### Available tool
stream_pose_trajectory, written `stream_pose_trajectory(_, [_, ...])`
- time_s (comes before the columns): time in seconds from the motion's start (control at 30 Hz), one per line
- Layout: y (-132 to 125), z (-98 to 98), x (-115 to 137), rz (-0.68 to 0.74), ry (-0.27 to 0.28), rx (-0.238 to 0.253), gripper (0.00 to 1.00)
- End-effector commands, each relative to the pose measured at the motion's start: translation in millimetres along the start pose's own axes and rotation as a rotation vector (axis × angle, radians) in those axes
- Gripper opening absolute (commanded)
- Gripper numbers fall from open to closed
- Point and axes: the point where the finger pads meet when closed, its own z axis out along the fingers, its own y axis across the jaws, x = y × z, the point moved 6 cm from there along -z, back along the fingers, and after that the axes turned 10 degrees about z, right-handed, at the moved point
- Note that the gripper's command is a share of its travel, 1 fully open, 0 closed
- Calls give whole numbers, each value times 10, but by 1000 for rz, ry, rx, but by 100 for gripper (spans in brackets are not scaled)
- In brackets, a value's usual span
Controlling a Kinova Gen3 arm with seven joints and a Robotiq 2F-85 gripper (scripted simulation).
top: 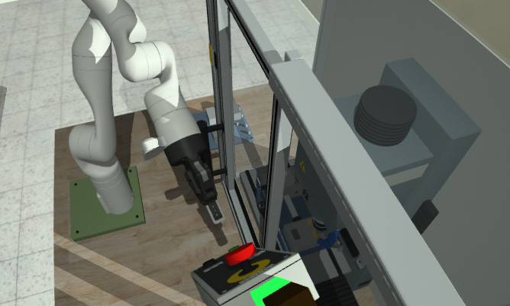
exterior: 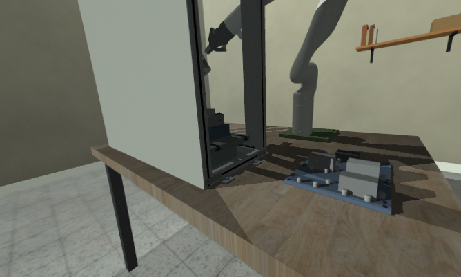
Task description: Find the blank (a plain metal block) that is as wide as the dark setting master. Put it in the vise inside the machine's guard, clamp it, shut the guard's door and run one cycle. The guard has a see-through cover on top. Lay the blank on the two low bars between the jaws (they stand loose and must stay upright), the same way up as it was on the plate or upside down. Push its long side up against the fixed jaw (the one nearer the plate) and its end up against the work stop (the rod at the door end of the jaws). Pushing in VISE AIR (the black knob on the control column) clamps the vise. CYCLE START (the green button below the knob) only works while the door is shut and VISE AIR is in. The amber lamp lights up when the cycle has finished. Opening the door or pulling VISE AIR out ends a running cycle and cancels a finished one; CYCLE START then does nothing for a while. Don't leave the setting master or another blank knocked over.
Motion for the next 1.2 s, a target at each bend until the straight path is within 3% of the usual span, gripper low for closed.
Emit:
stream_pose_trajectory(0.0, [-7, -25, -27, -7, -5, 1, 10])
stream_pose_trajectory(0.2, [4, -305, -20, -7, -5, 1, 10])
stream_pose_trajectory(1.17, [7, -411, -24, -7, -5, 1, 10])
